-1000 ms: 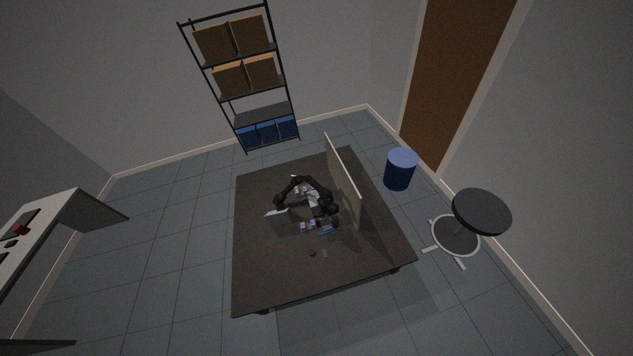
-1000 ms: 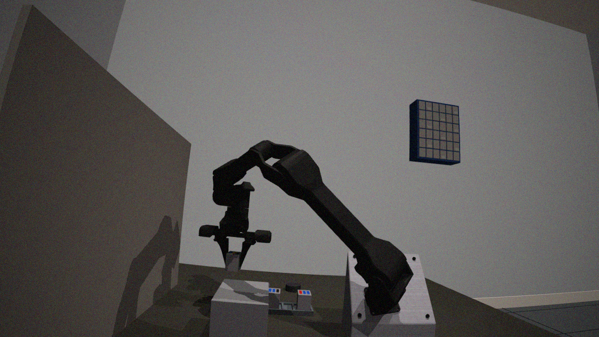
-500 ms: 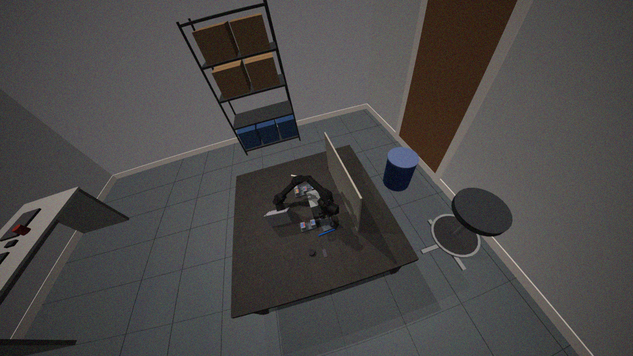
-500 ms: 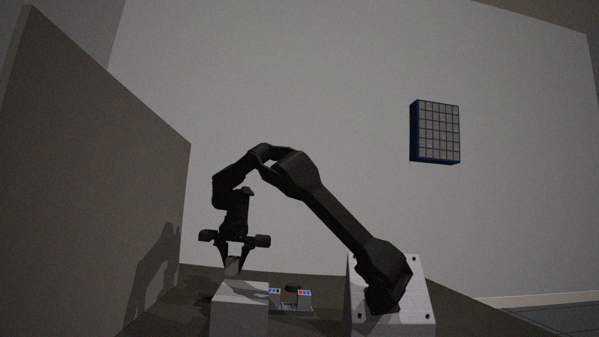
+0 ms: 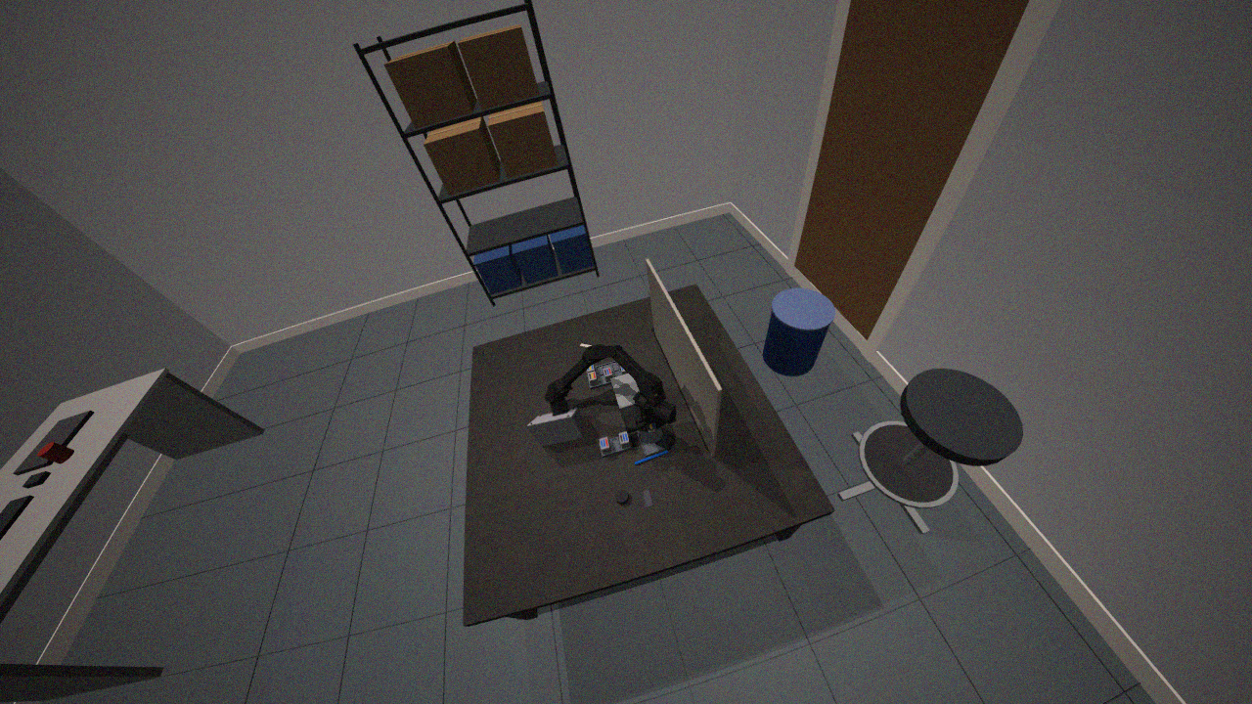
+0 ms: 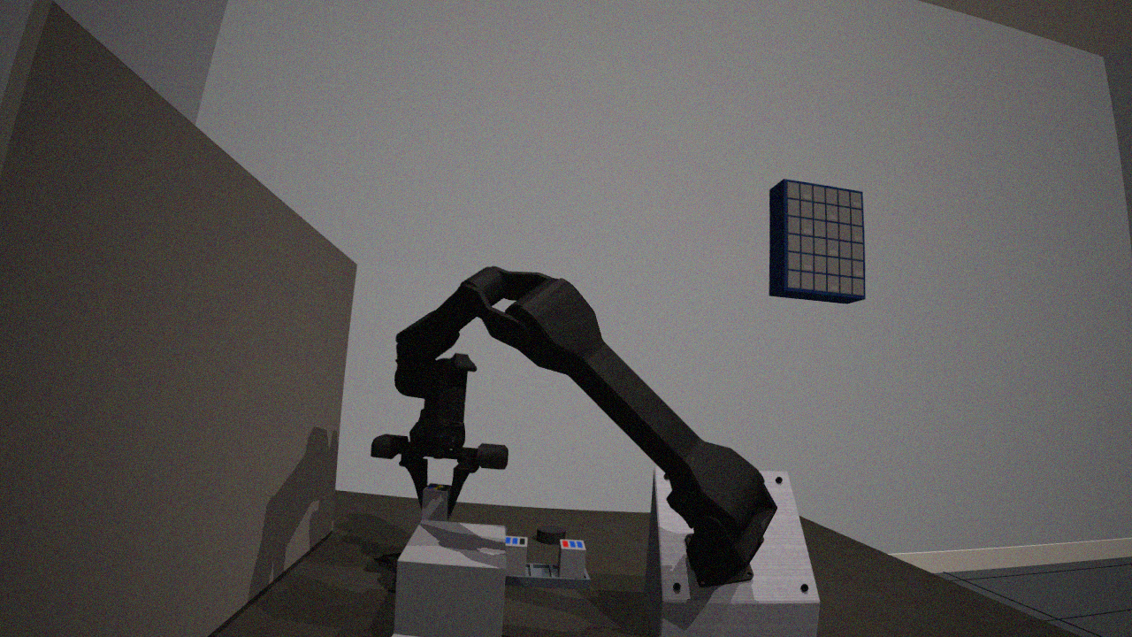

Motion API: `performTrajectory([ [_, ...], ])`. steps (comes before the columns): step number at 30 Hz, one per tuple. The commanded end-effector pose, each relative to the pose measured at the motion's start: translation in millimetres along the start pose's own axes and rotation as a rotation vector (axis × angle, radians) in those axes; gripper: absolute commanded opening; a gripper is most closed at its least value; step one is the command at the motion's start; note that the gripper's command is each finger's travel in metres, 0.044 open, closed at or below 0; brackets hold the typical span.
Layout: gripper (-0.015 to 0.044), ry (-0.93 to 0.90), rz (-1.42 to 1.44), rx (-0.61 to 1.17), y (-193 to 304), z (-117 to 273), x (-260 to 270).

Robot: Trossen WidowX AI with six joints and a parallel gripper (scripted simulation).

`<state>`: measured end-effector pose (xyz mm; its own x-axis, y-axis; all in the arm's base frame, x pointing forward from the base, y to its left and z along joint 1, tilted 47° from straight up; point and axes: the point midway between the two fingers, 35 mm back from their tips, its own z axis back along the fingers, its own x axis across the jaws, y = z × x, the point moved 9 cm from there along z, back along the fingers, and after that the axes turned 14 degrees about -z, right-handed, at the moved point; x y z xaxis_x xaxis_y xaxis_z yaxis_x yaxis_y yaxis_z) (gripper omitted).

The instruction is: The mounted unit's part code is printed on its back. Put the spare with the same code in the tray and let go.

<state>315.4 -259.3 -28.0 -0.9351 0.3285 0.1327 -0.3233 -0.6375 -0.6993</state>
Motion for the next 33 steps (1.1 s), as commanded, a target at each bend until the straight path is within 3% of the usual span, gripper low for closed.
performTrajectory([
  [1,0.0,-0.002,-0.008,-0.005,0.5,-5.0,1.1],
  [33,0.0,-0.003,-0.008,-0.007,-0.3,-30.5,3.0],
])
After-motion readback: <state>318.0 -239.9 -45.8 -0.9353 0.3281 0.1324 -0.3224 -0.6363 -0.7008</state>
